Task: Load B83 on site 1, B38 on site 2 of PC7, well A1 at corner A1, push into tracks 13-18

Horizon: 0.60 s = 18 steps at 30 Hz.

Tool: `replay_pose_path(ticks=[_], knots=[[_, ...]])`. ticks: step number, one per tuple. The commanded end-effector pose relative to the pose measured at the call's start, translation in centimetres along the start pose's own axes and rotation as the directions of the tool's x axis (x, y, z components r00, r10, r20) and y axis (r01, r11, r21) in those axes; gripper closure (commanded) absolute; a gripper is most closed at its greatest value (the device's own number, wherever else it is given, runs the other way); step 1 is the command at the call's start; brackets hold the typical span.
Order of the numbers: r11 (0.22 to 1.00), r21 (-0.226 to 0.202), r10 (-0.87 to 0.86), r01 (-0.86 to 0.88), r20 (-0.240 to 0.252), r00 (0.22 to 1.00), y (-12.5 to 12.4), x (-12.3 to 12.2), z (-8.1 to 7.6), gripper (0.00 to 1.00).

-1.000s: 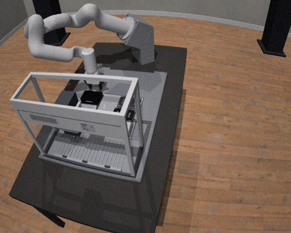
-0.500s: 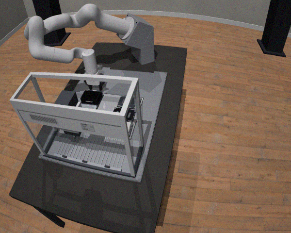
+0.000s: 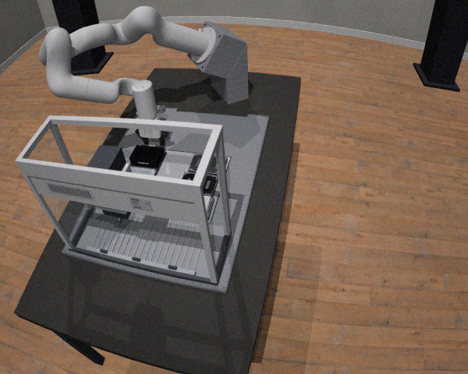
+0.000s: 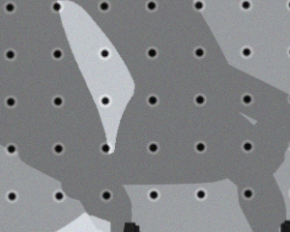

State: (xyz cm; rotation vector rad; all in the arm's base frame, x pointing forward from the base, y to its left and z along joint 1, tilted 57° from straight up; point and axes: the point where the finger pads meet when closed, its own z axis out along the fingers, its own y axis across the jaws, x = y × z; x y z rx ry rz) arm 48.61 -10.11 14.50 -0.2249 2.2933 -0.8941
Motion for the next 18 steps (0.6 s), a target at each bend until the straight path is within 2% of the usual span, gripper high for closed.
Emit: replay_pose_path(ticks=[1, 18], knots=[[1.000, 0.000, 0.000, 0.000, 0.000, 1.000, 0.0, 0.0, 0.0, 0.18], [1.000, 0.000, 0.000, 0.000, 0.000, 1.000, 0.0, -1.0, 0.0, 0.18]])
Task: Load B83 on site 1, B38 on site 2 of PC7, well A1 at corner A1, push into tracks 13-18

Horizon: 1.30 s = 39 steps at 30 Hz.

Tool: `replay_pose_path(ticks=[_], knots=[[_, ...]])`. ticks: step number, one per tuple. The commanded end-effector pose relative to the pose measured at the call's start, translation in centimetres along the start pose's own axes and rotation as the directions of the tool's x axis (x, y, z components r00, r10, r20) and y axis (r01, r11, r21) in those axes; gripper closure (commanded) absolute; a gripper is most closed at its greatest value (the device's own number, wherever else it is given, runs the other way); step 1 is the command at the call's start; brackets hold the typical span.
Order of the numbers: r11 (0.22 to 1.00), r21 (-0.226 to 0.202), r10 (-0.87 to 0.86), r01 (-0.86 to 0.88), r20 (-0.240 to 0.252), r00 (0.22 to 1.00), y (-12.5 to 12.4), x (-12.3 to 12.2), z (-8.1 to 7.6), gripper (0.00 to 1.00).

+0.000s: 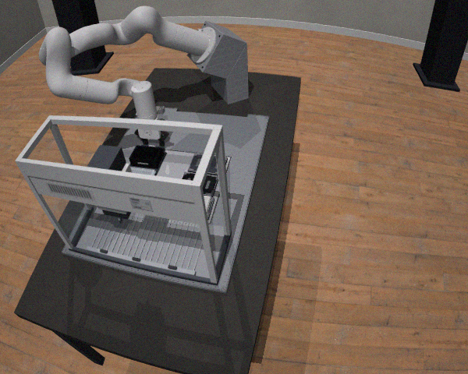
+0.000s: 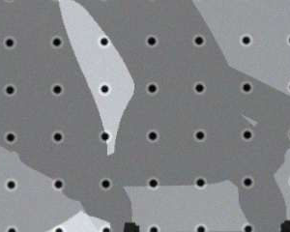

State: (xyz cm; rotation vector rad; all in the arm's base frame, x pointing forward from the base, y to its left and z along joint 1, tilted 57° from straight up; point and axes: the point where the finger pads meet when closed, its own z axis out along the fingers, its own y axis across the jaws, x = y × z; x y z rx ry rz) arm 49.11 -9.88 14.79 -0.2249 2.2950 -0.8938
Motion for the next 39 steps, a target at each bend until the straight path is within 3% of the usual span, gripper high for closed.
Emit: replay_pose_path(ticks=[1, 39], knots=[[1.000, 0.001, 0.000, 0.000, 0.002, 1.000, 0.0, -0.5, 0.0, 0.18], [1.000, 0.001, 0.000, 0.000, 0.002, 1.000, 0.0, -3.9, 0.0, 0.18]])
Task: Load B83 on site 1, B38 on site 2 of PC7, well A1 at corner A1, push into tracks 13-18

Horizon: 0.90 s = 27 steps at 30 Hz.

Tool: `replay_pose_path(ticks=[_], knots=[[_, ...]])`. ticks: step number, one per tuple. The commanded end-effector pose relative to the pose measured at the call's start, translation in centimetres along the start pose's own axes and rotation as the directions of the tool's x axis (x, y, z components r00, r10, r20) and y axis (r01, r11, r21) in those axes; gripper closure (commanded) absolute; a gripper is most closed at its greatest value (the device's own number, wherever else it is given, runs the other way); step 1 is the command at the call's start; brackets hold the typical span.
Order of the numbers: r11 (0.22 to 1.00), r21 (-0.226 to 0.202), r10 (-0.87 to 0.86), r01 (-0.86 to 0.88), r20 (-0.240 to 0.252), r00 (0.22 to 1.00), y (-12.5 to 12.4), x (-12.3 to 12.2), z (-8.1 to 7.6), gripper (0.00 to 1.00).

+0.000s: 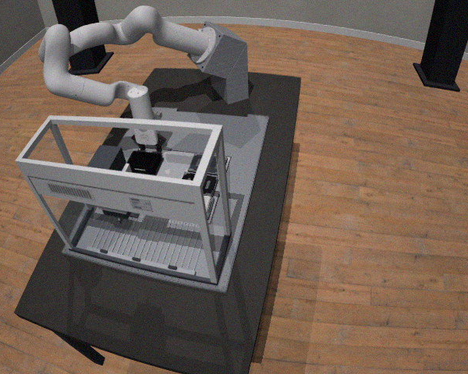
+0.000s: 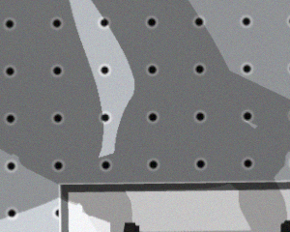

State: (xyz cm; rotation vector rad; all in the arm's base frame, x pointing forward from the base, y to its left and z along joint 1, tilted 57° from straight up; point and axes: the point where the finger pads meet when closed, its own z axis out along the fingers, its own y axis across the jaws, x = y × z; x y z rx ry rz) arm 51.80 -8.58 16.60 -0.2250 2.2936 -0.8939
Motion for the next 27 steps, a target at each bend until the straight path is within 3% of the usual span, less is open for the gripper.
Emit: replay_pose_path(ticks=[1, 27], knots=[[1.000, 0.000, 0.000, 0.000, 0.001, 1.000, 0.0, -0.5, 0.0, 0.18], [1.000, 0.000, 0.000, 0.000, 0.001, 1.000, 0.0, -2.7, 0.0, 0.18]])
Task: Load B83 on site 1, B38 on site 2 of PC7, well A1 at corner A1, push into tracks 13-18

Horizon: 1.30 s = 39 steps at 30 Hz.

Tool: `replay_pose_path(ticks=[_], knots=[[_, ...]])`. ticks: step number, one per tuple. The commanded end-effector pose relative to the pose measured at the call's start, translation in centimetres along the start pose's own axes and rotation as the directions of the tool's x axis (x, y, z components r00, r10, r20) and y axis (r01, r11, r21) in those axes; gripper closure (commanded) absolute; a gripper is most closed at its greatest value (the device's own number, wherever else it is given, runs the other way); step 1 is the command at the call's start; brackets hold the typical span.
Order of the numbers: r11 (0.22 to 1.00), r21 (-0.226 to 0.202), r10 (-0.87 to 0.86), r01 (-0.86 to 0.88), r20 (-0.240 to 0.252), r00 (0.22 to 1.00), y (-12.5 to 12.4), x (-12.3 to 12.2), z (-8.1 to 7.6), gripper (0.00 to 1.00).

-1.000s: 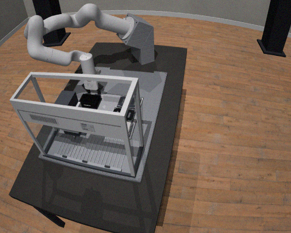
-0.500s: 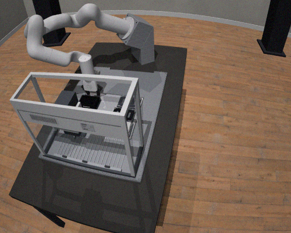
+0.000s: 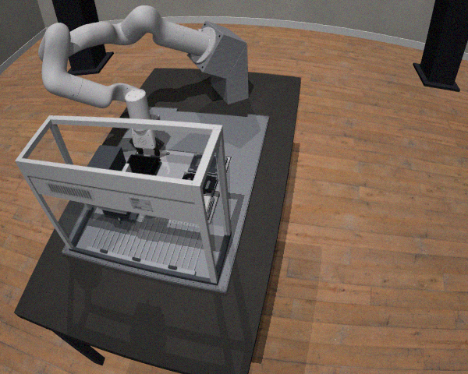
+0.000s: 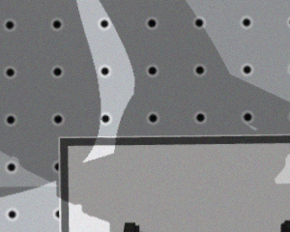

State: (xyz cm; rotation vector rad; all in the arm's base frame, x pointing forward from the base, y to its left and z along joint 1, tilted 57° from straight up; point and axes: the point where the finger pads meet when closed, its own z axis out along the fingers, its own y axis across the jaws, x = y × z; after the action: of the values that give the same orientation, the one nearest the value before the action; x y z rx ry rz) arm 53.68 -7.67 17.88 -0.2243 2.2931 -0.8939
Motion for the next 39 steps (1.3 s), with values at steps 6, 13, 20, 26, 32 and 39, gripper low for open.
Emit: replay_pose_path(ticks=[6, 13, 20, 26, 32, 39], knots=[[1.000, 0.000, -0.001, 0.001, 0.000, 1.000, 0.0, -0.9, 0.0, 0.18], [1.000, 0.000, -0.001, 0.001, 0.000, 1.000, 0.0, -1.6, 0.0, 0.18], [1.000, 0.000, 0.000, 0.000, 0.000, 1.000, 0.0, -2.1, 0.0, 0.18], [1.000, 0.000, 0.000, 0.000, 0.000, 1.000, 0.0, -2.7, 0.0, 0.18], [1.000, 0.000, 0.000, 0.000, 0.000, 1.000, 0.0, -3.2, 0.0, 0.18], [1.000, 0.000, 0.000, 0.000, 0.000, 1.000, 0.0, -3.8, 0.0, 0.18]])
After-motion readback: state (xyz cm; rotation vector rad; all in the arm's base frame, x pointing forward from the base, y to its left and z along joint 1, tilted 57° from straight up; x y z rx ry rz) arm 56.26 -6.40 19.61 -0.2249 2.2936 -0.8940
